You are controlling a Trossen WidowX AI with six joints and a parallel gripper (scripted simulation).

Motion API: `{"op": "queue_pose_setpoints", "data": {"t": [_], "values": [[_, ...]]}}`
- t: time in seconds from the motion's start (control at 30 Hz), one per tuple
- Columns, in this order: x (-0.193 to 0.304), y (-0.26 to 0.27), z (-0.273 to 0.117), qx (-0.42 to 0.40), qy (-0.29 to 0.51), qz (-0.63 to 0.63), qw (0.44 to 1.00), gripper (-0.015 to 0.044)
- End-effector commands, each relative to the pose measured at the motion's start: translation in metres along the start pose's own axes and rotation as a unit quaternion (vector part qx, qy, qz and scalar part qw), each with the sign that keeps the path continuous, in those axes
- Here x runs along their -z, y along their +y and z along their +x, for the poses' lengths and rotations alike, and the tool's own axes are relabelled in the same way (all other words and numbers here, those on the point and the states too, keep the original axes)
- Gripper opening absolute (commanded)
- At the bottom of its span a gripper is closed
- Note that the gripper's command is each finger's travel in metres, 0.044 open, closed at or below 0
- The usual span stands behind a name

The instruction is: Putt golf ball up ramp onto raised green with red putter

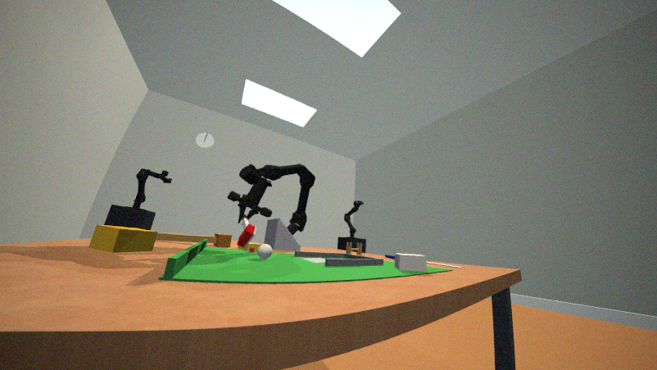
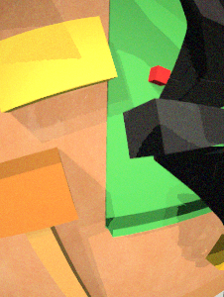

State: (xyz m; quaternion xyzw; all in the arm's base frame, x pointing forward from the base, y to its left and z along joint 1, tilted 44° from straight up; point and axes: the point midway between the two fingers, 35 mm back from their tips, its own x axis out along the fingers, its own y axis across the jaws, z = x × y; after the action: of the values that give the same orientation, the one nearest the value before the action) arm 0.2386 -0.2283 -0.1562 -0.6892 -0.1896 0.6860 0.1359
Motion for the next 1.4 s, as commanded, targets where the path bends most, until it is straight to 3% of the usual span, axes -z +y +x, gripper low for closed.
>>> {"op": "queue_pose_setpoints", "data": {"t": [0.0,1.37], "values": [[0.0,-0.001,0.008,0.003,0.002,0.003,1.0,0.0],[0.001,0.018,0.03,0.005,0.002,0.003,1.0,0.0]]}}
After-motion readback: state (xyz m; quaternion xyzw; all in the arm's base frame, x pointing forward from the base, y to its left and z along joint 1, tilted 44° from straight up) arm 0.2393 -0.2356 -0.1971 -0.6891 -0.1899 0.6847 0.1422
